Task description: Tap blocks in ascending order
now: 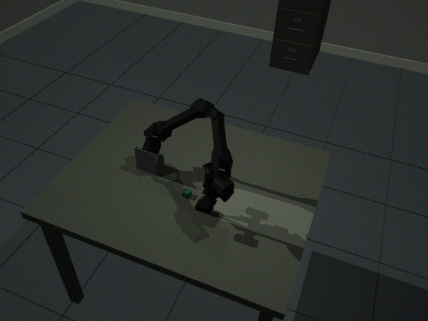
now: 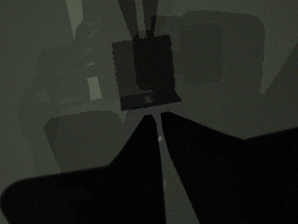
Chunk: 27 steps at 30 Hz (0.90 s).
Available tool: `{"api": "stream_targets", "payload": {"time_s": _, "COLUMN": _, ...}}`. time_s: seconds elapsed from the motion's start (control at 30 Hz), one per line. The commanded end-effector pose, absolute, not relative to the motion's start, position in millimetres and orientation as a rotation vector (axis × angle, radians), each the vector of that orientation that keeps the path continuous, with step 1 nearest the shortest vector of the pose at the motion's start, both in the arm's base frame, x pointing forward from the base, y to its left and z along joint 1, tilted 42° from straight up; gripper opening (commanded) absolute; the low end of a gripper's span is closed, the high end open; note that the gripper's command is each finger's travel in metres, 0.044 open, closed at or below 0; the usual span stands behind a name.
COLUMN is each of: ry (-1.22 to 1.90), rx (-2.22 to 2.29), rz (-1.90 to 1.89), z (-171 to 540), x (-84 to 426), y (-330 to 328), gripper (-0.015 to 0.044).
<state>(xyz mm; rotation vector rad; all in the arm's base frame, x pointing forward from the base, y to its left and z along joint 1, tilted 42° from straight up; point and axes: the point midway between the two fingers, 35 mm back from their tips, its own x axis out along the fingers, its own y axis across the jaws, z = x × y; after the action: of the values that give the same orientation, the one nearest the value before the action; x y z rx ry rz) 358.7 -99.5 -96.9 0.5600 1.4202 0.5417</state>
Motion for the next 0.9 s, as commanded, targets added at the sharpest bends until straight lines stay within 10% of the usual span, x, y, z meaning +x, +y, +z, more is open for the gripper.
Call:
{"api": "stream_targets", "payload": {"time_s": 0.0, "ry": 1.424, "rx": 0.571, "rz": 0.544, "z": -103.5, "x": 357.5, "y": -93.4, "gripper": 0.0020}}
{"api": "stream_targets", "payload": {"time_s": 0.87, "ry": 1.426, "rx": 0.568, "rz": 0.540, "z": -22.2, "x": 349.3, "y": -165.7, "gripper": 0.0020}}
